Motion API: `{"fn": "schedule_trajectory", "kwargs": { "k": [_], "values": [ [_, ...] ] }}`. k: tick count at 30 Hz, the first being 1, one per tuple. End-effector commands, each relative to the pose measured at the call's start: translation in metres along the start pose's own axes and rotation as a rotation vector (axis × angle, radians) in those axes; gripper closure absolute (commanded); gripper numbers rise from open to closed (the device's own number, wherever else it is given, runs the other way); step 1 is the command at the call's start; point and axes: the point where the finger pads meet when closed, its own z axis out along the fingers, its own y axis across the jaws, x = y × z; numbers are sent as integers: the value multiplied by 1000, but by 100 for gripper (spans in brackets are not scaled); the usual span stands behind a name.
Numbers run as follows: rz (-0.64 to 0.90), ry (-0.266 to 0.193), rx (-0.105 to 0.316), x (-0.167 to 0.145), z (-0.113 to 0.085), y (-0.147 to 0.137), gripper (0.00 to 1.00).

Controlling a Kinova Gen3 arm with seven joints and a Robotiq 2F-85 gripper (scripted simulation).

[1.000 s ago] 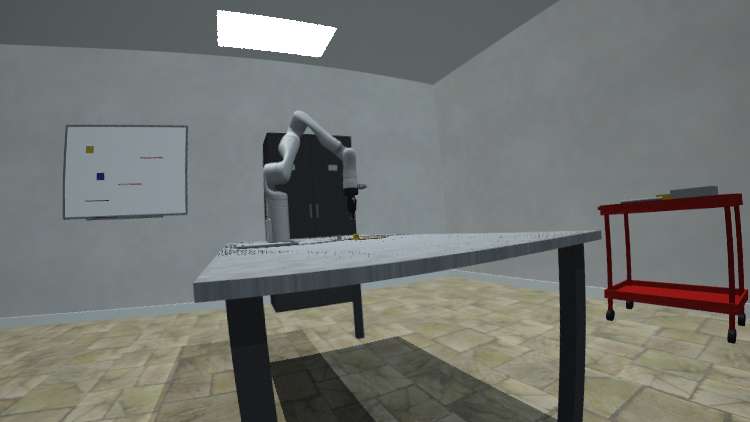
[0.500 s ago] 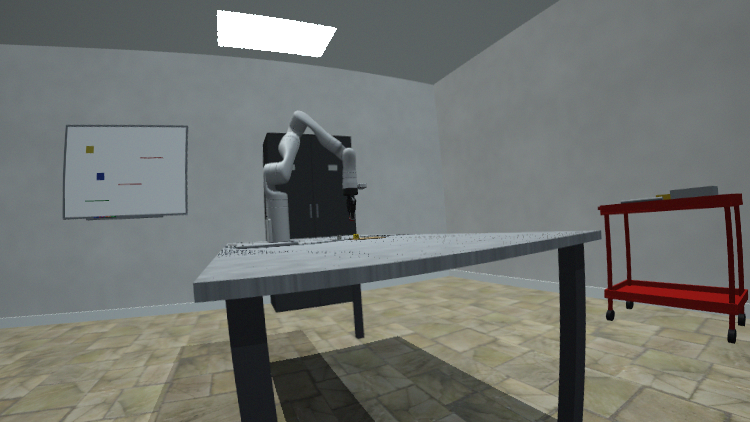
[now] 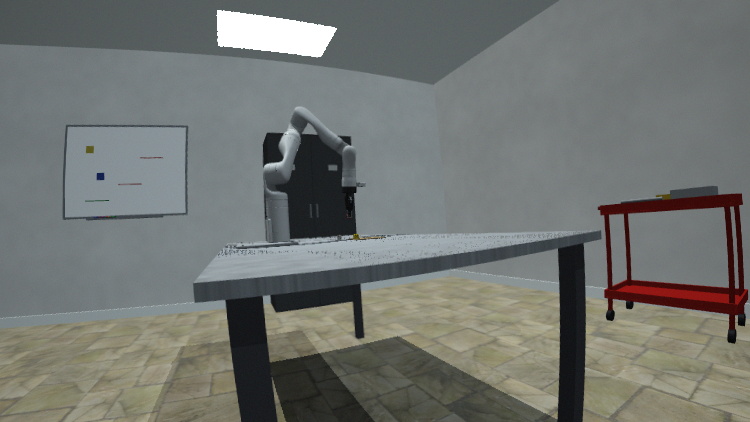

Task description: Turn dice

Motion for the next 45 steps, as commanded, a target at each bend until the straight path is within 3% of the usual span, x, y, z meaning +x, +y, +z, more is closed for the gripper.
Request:
{"fn": "schedule_trajectory", "kwargs": {
  "k": [1,7,9,11,15,20,21,23,26,29,30,31,32,33,34,37,39,40,43,45],
  "values": [
    [24,0,63,1,-13,-7,85],
    [63,-12,229,-6,-42,-34,85],
    [63,-12,229,-6,-42,-34,85],
    [75,-12,294,-8,-57,-44,85],
    [97,-3,437,-12,-96,-65,85],
    [110,30,630,-21,-160,-89,85],
    [110,30,630,-21,-160,-89,85],
    [109,51,708,-27,-191,-97,85],
    [109,51,708,-27,-191,-97,85],
    [100,93,822,-39,-239,-107,85],
    [100,93,822,-39,-239,-107,85],
    [95,110,858,-44,-256,-109,85],
    [95,110,858,-44,-256,-109,85],
    [88,128,894,-50,-272,-111,85],
    [88,128,894,-50,-272,-111,85],
    [70,168,960,-64,-305,-115,85],
    [70,168,960,-64,-305,-115,85],
    [60,190,991,-72,-321,-117,85],
    [60,190,991,-72,-321,-117,85],
    [35,237,1047,-90,-351,-120,85]
  ]
}}
